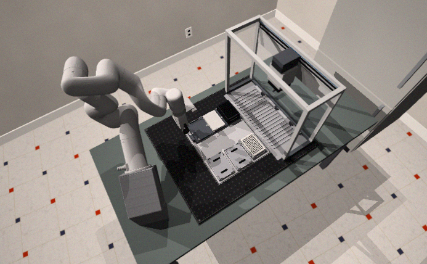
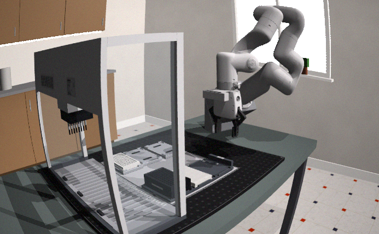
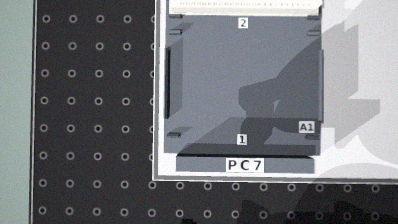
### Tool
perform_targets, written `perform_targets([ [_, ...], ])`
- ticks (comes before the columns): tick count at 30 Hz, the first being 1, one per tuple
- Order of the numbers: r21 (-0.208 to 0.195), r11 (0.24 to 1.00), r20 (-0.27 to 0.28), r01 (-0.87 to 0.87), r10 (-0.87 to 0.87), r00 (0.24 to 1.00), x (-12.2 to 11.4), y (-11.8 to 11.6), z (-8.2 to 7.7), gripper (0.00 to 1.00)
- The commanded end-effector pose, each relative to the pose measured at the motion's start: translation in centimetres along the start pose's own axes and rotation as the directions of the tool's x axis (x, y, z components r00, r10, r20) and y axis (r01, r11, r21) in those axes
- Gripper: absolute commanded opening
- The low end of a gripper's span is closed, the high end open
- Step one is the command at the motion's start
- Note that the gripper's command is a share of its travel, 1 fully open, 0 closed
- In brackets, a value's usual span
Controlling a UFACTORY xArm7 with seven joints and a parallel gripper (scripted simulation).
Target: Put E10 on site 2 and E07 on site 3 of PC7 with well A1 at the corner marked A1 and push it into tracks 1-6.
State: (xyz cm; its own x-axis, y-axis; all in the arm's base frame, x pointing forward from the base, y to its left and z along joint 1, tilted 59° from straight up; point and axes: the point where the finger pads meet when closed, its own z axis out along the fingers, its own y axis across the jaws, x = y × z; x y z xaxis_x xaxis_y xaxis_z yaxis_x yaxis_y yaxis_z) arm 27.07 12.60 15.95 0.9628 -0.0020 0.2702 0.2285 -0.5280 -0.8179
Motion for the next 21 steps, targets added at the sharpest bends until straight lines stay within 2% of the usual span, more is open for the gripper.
perform_targets([
  [1, -0.001, 1.0, -0.002, 0.0, 0.0, 1.0, 0.1, 0.0, 0.5, 0.82],
  [21, 0.0, 1.0, -0.002, 0.0, 0.0, 1.0, 0.1, 0.0, 3.4, 0.82],
])
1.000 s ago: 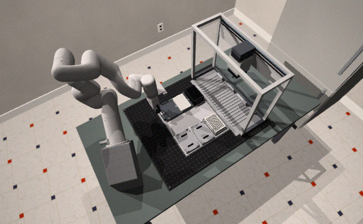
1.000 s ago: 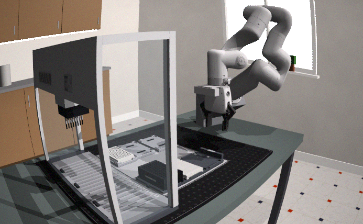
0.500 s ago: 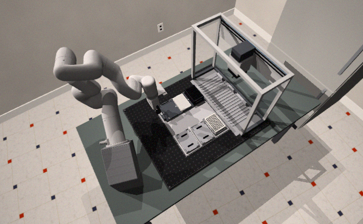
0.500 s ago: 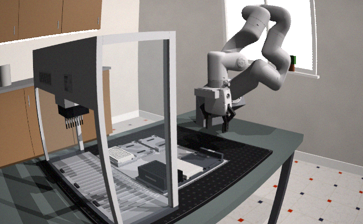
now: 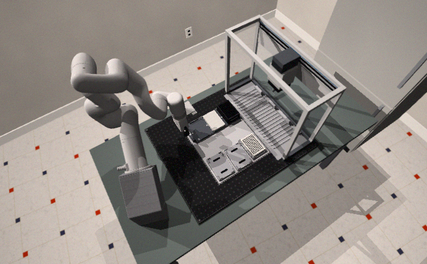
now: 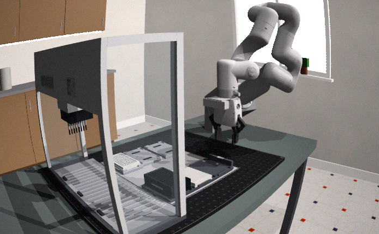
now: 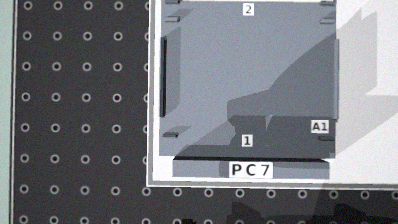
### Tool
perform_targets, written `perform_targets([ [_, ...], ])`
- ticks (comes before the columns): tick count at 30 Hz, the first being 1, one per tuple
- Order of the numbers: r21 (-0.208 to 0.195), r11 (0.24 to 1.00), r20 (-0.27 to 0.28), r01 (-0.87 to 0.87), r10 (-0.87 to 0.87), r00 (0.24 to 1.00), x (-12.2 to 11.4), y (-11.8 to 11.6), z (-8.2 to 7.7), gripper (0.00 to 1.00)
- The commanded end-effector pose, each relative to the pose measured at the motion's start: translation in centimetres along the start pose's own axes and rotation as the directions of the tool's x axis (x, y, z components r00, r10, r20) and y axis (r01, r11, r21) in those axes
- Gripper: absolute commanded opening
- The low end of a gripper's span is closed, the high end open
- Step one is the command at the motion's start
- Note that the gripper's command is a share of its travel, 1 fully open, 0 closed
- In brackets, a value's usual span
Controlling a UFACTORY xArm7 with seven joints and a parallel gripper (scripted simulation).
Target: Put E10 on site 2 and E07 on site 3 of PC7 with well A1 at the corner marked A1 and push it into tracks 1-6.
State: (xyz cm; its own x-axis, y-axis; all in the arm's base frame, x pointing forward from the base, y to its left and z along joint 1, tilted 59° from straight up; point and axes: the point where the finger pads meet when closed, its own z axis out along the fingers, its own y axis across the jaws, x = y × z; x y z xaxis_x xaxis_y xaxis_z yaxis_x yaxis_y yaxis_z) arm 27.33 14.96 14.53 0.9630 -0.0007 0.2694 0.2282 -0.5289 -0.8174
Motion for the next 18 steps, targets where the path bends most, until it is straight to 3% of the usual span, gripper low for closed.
perform_targets([
  [1, 0.001, 1.0, -0.004, 0.0, 0.0, 1.0, 0.2, 0.1, 0.8, 0.82],
  [18, 0.001, 1.0, -0.003, 0.0, 0.0, 1.0, 0.2, 0.1, 3.3, 0.82],
])
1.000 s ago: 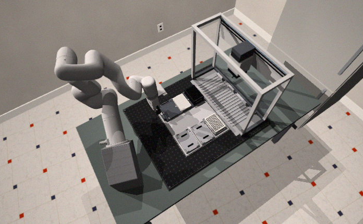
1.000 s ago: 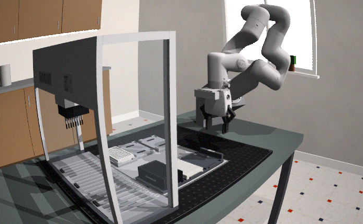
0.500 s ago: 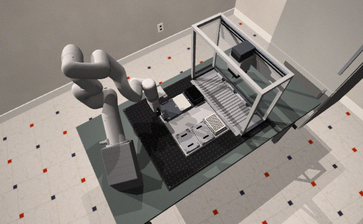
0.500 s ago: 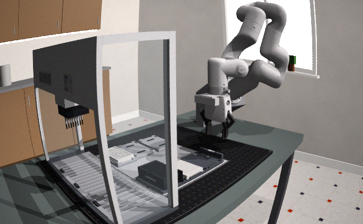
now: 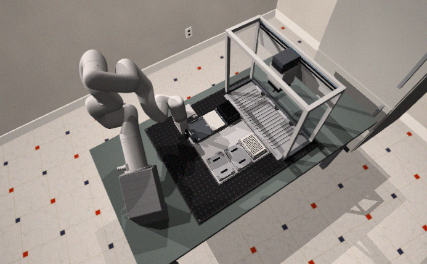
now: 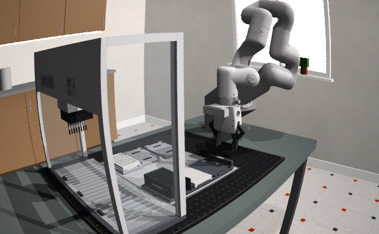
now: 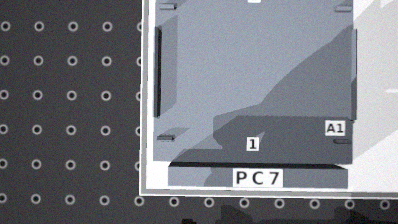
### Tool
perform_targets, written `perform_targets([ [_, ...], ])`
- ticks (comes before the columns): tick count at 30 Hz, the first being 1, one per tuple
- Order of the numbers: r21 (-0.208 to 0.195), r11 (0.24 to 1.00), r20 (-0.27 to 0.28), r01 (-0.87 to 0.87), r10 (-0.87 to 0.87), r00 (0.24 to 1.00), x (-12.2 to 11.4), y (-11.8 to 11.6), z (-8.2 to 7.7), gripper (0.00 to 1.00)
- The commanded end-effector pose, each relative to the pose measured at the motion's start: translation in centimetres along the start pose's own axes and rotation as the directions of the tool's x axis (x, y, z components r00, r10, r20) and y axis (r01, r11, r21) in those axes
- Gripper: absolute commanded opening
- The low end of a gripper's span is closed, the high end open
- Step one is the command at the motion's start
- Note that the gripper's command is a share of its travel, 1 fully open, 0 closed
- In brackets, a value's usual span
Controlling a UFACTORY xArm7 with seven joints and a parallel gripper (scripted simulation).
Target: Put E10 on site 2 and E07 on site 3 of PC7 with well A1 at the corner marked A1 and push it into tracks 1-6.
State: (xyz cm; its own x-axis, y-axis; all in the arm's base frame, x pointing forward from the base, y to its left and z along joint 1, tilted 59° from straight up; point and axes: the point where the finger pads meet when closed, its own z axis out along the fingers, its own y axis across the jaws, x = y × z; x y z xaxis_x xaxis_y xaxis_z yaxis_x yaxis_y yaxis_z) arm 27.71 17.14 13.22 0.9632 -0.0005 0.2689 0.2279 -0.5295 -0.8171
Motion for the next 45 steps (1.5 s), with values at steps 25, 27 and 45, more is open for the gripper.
perform_targets([
  [25, 0.001, 1.0, -0.004, 0.0, 0.0, 1.0, 0.2, 0.0, 3.1, 0.82],
  [27, 0.001, 1.0, -0.004, 0.0, 0.0, 1.0, 0.2, 0.0, 3.1, 0.82],
  [45, 0.001, 1.0, -0.004, 0.0, 0.0, 1.0, 0.2, 0.0, 4.1, 0.82],
])
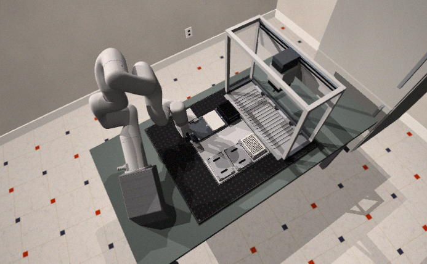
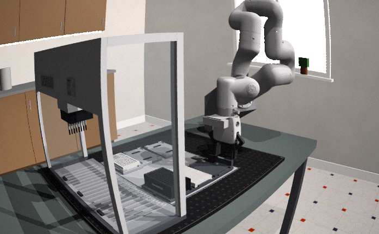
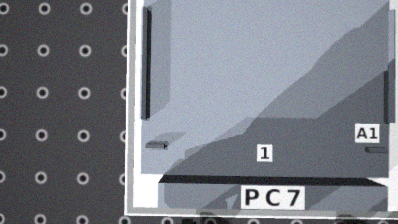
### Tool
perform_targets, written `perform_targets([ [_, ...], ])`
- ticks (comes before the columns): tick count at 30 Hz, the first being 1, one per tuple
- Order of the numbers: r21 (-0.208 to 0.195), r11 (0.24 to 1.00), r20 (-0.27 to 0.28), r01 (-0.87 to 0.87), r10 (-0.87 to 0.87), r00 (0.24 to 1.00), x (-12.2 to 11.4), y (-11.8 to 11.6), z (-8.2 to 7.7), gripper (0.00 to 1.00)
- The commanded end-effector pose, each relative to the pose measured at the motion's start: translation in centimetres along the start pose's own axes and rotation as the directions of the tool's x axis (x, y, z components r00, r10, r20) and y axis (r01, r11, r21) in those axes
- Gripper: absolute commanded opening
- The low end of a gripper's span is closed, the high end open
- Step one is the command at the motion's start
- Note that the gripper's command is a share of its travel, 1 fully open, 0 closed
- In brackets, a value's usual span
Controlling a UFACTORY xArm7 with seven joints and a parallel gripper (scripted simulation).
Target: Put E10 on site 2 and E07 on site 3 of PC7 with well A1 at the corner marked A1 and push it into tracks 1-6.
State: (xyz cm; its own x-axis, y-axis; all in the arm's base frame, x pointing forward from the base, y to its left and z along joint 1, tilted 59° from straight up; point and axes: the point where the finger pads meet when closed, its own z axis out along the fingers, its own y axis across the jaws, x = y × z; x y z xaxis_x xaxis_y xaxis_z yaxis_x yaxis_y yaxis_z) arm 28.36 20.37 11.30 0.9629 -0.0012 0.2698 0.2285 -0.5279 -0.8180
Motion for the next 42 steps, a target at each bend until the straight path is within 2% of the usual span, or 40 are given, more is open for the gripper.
perform_targets([
  [1, -0.001, 1.0, -0.003, 0.0, 0.0, 1.0, 0.1, 0.0, 0.4, 0.82],
  [17, -0.001, 1.0, -0.002, 0.0, 0.0, 1.0, 0.1, 0.0, 1.3, 0.82],
  [29, -0.001, 1.0, -0.002, 0.0, 0.0, 1.0, 0.1, 0.0, 1.3, 0.82],
  [42, -0.001, 1.0, -0.003, 0.0, 0.0, 1.0, 1.2, 0.0, 1.3, 0.82],
])
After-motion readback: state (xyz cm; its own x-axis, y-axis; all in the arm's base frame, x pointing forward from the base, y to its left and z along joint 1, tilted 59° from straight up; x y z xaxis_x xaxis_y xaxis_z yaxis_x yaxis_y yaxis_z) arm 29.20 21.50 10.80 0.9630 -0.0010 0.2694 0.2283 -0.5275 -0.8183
